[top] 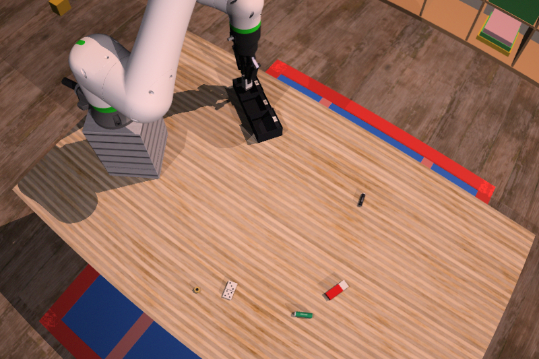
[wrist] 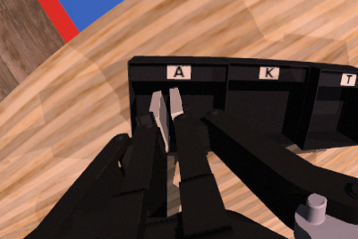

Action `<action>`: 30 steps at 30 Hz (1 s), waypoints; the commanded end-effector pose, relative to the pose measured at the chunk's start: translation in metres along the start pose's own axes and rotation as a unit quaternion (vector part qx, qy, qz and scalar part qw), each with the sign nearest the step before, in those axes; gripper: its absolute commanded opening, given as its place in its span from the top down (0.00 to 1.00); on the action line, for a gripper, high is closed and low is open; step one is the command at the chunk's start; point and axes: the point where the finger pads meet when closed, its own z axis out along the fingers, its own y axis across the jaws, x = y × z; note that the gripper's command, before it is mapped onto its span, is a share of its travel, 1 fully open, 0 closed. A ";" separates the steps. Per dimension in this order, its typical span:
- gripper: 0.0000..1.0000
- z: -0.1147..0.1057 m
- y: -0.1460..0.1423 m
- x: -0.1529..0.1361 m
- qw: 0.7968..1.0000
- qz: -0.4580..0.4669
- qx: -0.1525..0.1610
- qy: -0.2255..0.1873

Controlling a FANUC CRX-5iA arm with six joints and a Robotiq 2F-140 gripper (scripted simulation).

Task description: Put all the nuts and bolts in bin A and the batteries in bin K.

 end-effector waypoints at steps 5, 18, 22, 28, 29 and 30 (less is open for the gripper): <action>0.85 0.000 0.000 0.000 1.000 0.000 0.000 0.000; 0.85 -0.003 0.000 0.000 1.000 0.000 0.000 0.000; 0.85 -0.008 0.000 0.000 1.000 0.000 0.000 0.000; 0.85 -0.013 0.000 0.000 1.000 0.000 0.000 0.000; 0.85 -0.015 0.000 0.000 1.000 0.000 0.000 0.000; 0.85 -0.016 0.000 0.000 1.000 0.000 0.000 0.000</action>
